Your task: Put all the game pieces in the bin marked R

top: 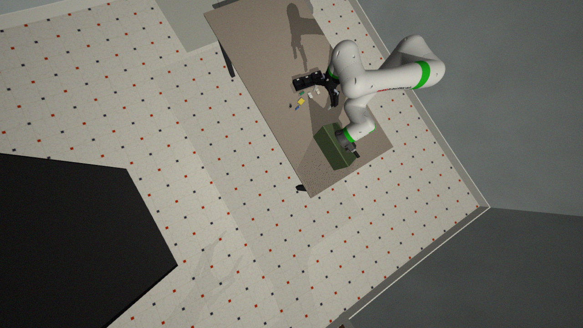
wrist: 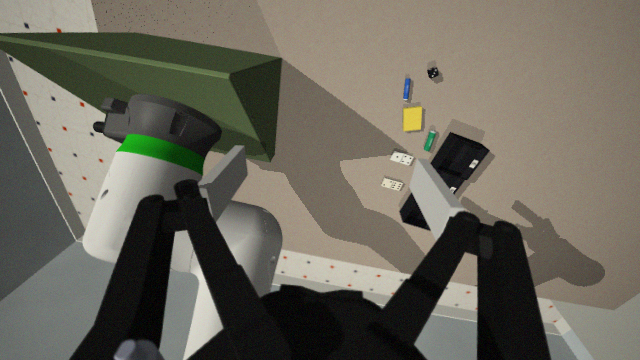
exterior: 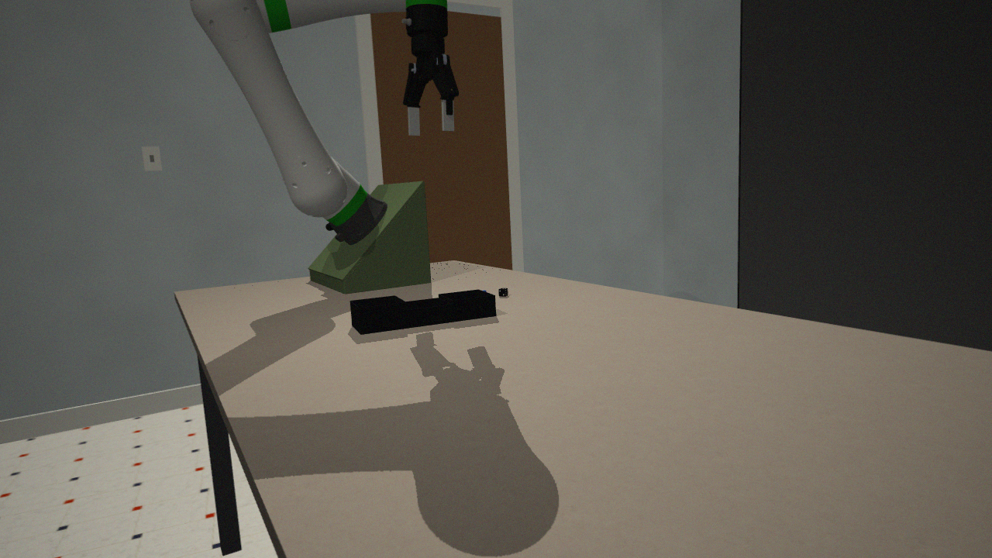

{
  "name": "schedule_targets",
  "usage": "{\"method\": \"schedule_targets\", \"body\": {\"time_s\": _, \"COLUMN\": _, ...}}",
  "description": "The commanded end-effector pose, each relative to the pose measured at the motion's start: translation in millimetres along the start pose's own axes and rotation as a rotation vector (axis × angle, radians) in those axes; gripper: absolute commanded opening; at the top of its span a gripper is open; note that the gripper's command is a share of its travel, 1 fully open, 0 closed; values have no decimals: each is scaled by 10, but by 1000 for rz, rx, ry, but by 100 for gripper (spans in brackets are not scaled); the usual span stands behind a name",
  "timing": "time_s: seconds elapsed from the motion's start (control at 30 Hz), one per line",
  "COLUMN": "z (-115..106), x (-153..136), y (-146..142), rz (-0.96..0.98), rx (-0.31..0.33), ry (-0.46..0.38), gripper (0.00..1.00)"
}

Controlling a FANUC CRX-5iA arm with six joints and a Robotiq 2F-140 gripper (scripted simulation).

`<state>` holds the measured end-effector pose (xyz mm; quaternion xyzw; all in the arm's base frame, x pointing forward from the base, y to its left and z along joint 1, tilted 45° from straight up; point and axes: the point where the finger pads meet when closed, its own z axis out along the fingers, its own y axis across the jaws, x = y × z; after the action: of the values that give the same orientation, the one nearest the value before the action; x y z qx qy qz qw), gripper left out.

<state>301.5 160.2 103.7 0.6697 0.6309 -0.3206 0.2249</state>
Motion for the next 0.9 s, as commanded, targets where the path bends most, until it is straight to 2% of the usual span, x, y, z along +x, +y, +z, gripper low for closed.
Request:
{"method": "schedule_targets", "body": {"time_s": 0.0, "z": -2, "x": 1, "y": 0, "rz": 0, "rx": 0, "ry": 0, "gripper": 100}}
{"method": "schedule_targets", "body": {"time_s": 0.53, "z": -2, "x": 1, "y": 0, "rz": 0, "rx": 0, "ry": 0, "gripper": 100}}
{"method": "schedule_targets", "body": {"time_s": 0.57, "z": 81, "x": 3, "y": 3, "rz": 0, "rx": 0, "ry": 0, "gripper": 5}}
{"method": "schedule_targets", "body": {"time_s": 0.87, "z": 831, "x": 18, "y": 25, "rz": 0, "rx": 0, "ry": 0, "gripper": 5}}
